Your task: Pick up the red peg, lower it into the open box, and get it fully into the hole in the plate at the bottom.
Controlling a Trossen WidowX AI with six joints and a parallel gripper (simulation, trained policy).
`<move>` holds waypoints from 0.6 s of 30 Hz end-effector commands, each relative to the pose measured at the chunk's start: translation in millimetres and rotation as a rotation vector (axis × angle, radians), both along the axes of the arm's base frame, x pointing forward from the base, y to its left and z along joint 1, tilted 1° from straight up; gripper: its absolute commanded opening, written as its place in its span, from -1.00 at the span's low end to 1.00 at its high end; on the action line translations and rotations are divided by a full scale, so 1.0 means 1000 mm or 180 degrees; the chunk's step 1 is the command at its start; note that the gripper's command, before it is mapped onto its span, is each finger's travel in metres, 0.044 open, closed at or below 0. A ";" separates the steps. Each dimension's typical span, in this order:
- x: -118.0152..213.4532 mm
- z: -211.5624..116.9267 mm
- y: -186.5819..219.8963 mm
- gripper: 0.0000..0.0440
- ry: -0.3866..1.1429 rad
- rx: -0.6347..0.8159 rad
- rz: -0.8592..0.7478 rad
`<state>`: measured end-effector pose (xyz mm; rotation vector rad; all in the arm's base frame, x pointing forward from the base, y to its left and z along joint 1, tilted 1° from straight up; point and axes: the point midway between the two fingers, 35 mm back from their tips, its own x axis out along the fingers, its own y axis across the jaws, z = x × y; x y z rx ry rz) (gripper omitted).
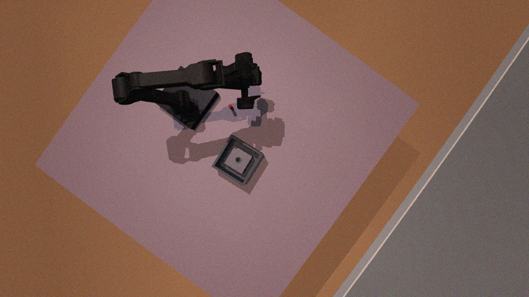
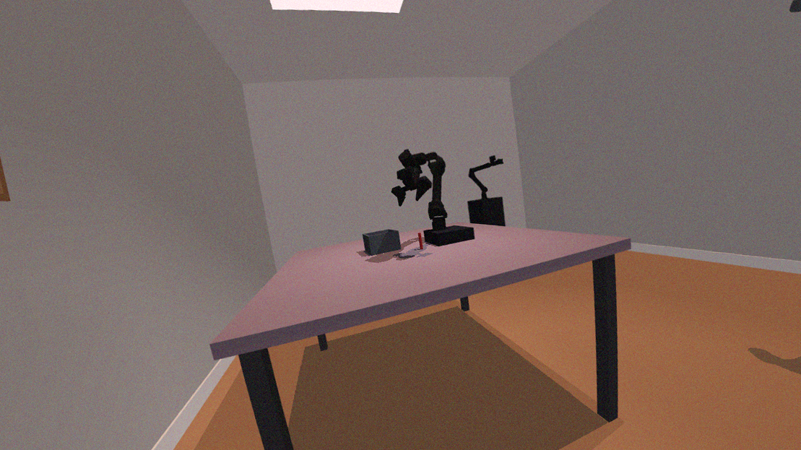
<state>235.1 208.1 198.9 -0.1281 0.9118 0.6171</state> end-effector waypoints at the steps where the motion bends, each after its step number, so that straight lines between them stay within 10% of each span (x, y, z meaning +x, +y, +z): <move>1: -0.004 -0.016 -0.009 1.00 0.0268 -0.0037 -0.0304; 18: -0.031 -0.071 -0.058 1.00 0.1323 -0.0258 -0.1841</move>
